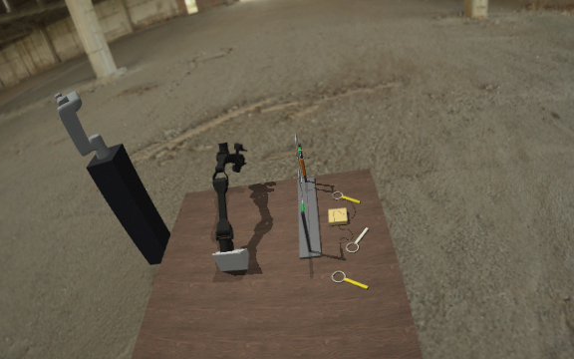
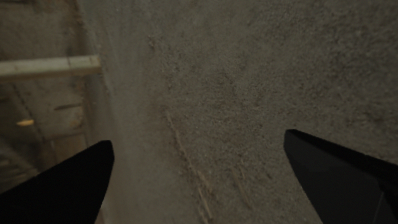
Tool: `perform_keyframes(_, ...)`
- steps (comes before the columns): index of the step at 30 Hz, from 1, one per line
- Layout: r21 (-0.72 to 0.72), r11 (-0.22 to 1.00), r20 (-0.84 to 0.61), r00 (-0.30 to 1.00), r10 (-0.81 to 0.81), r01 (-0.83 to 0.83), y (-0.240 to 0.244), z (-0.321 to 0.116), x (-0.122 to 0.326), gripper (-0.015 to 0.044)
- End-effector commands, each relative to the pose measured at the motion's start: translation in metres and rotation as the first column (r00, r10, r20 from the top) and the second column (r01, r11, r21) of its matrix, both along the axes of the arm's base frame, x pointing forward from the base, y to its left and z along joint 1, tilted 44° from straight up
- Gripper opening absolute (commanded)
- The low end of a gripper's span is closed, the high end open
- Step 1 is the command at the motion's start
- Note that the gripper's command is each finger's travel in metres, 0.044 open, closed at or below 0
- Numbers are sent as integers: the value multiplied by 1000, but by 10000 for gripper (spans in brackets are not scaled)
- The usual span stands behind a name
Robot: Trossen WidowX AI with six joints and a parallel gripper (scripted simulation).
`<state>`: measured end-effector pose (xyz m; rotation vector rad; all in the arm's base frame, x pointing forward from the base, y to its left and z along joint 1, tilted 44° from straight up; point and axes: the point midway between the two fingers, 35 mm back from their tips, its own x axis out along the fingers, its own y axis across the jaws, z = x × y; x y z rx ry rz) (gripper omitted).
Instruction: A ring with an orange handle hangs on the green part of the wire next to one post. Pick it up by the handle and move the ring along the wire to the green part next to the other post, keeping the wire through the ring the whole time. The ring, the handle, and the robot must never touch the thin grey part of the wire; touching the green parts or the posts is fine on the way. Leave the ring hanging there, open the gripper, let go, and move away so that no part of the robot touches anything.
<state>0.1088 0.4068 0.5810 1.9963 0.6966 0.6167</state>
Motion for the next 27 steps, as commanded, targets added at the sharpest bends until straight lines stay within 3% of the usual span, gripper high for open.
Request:
perform_keyframes(1,-4,1000,3,1000,-4,4,0,-1,1,374)
perform_keyframes(4,-66,996,42,997,-64,66,4,-12,17,295)
perform_keyframes(9,-292,907,198,947,-252,302,9,-57,78,164)
perform_keyframes(18,-600,479,474,767,-432,641,-18,-142,178,160)
perform_keyframes(23,-696,155,589,680,-437,701,-50,-190,222,160)
perform_keyframes(27,-719,13,625,654,-425,695,-66,-210,238,160)
